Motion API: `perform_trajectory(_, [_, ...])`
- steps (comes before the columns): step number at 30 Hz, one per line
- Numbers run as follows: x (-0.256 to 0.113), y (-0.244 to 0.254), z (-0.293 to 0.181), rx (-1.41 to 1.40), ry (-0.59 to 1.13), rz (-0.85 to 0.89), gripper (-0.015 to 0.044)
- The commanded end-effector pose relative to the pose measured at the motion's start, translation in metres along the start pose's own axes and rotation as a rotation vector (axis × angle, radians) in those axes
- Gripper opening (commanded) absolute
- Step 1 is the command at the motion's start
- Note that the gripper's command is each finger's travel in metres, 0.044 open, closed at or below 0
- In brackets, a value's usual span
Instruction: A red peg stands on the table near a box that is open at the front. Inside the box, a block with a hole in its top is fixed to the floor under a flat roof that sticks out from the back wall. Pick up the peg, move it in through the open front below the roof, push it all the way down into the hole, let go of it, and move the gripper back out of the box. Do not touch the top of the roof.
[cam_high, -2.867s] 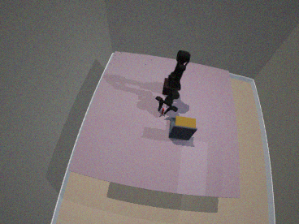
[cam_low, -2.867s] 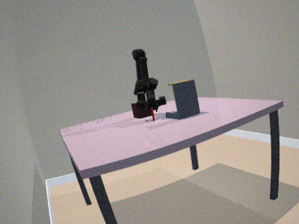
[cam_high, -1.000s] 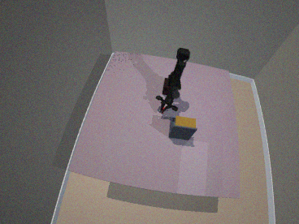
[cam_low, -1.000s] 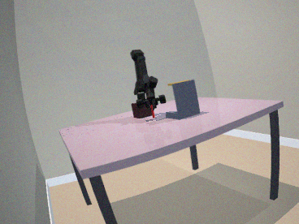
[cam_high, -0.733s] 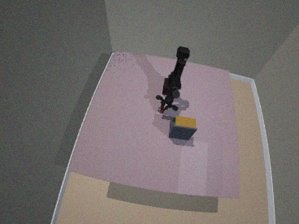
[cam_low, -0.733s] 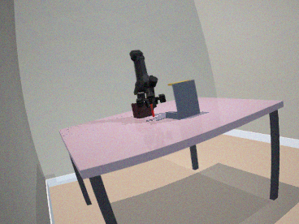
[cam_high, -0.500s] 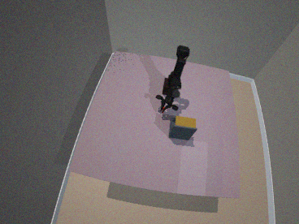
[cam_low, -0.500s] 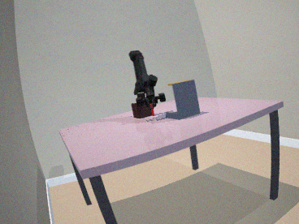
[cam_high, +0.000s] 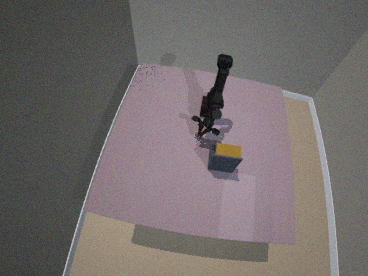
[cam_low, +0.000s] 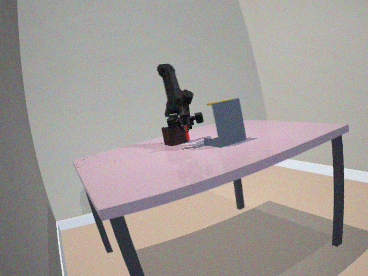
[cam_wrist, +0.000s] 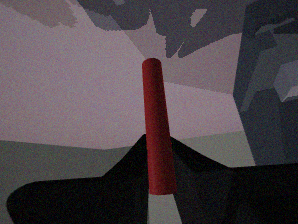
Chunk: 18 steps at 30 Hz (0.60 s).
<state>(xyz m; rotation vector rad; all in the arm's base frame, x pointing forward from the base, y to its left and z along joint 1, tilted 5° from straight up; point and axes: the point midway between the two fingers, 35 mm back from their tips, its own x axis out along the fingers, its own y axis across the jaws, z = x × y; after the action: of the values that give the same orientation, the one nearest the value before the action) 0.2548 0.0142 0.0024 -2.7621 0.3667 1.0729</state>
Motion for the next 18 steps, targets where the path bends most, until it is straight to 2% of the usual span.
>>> perform_trajectory(1, [-0.003,-0.001,-0.003,-0.005,-0.001,-0.005,0.0])
perform_trajectory(18, [-0.004,-0.026,-0.011,-0.05,0.0,-0.06,0.0])
